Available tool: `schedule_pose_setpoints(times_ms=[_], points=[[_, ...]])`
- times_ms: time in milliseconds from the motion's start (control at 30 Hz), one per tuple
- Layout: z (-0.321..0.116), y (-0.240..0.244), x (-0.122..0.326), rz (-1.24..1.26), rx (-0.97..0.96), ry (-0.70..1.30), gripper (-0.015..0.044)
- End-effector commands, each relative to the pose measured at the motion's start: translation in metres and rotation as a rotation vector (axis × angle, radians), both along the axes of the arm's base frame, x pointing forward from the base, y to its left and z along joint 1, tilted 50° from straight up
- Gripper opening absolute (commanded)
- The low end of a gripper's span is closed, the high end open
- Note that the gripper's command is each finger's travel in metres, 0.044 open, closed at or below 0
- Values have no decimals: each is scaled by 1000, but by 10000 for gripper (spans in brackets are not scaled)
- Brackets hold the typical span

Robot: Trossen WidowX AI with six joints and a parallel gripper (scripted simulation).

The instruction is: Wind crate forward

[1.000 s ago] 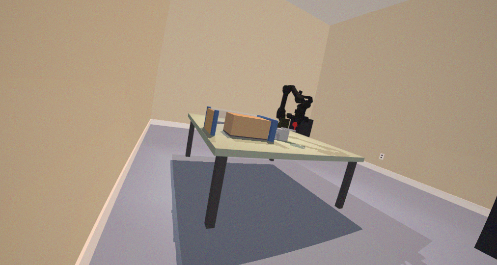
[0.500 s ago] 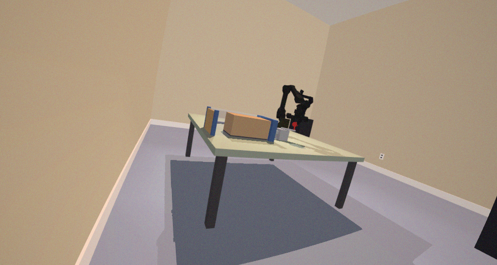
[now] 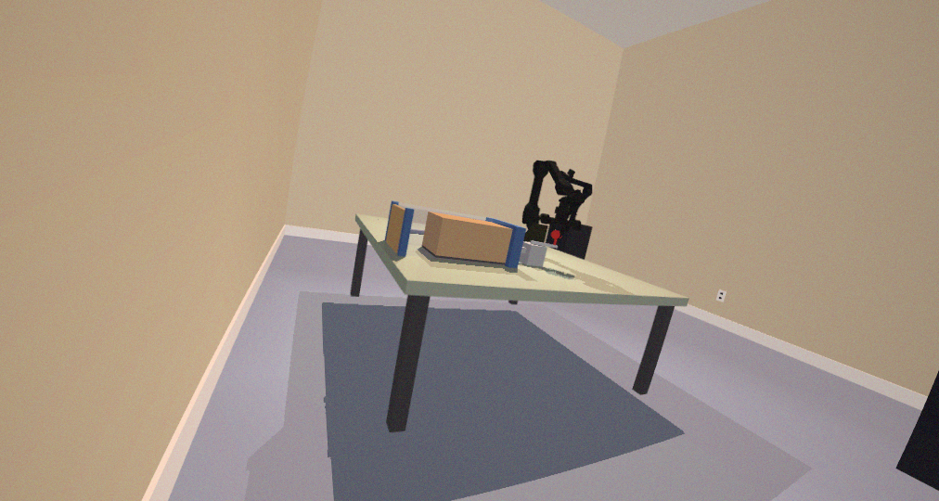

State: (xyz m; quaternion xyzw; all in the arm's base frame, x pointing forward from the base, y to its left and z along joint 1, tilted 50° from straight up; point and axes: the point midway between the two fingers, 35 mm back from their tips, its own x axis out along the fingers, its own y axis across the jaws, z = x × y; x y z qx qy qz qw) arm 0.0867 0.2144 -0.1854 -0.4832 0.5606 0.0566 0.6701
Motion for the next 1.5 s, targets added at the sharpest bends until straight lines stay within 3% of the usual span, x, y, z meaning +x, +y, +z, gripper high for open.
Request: schedule_pose_setpoints(times_ms=[0,1467], points=[[8,-13,-5,0,-33,9,0],[53,-53,7,0,-38,8,0]])
